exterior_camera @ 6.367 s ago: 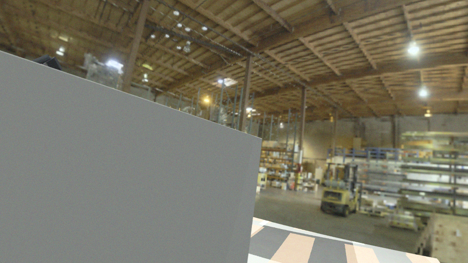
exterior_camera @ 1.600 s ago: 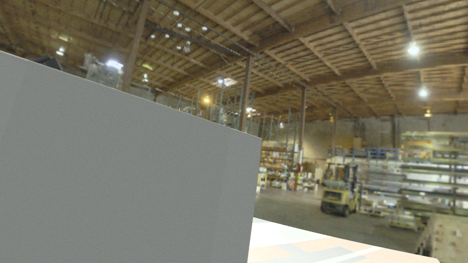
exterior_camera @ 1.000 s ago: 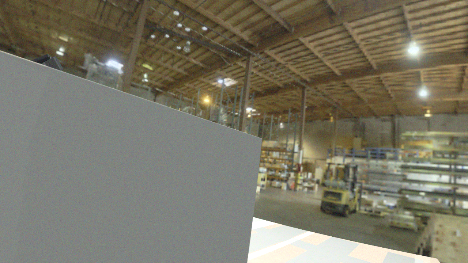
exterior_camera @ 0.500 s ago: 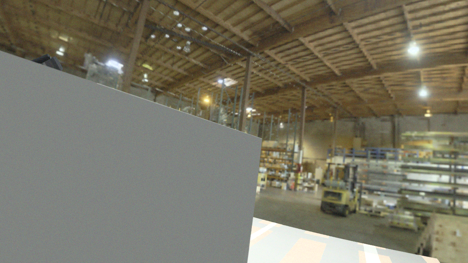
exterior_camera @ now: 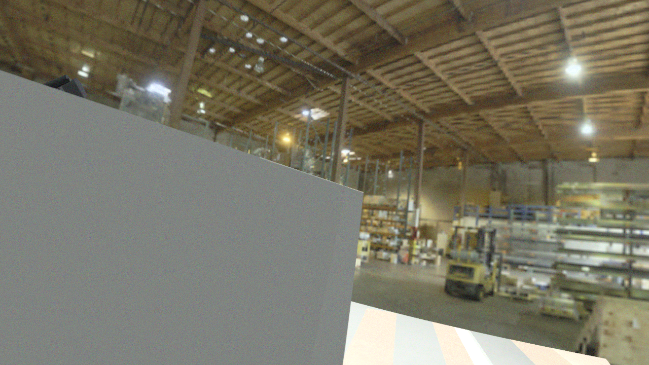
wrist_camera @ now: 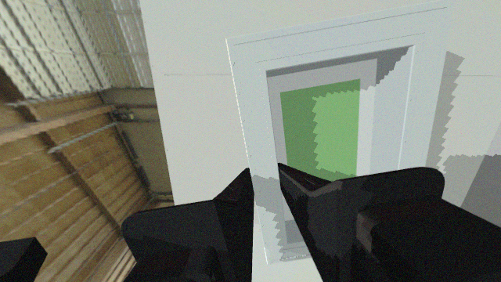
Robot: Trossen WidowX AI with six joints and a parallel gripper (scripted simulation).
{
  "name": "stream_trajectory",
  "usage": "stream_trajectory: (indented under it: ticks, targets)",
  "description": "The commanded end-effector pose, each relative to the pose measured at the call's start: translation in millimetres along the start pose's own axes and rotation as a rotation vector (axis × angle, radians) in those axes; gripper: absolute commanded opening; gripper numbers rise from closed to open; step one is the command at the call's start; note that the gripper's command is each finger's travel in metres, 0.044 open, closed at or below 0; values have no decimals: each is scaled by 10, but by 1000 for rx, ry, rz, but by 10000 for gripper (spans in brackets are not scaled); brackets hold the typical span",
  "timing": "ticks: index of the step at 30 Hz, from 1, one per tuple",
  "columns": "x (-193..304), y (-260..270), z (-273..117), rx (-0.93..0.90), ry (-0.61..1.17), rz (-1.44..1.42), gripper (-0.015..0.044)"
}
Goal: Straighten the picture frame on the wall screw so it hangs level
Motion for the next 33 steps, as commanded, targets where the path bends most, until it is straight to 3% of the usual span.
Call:
stream_trajectory:
  ticks: [1, 31, 33]
  targets:
    - [-3, -2, 0, 0, 0, 22, 0]
    - [-6, -8, 0, -1, -1, 169, 0]
    - [-4, -6, -1, 0, 0, 159, 53]
Point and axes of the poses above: the point midway between the two fingers, 35 mm back from their tips, its own z axis out along the fingers, its own y axis across the jaws, x = y × z, the point moved 2 cm from there along -z, back along the fingers, and after that the axes turned 8 degrees about z, right-handed, at the moved point
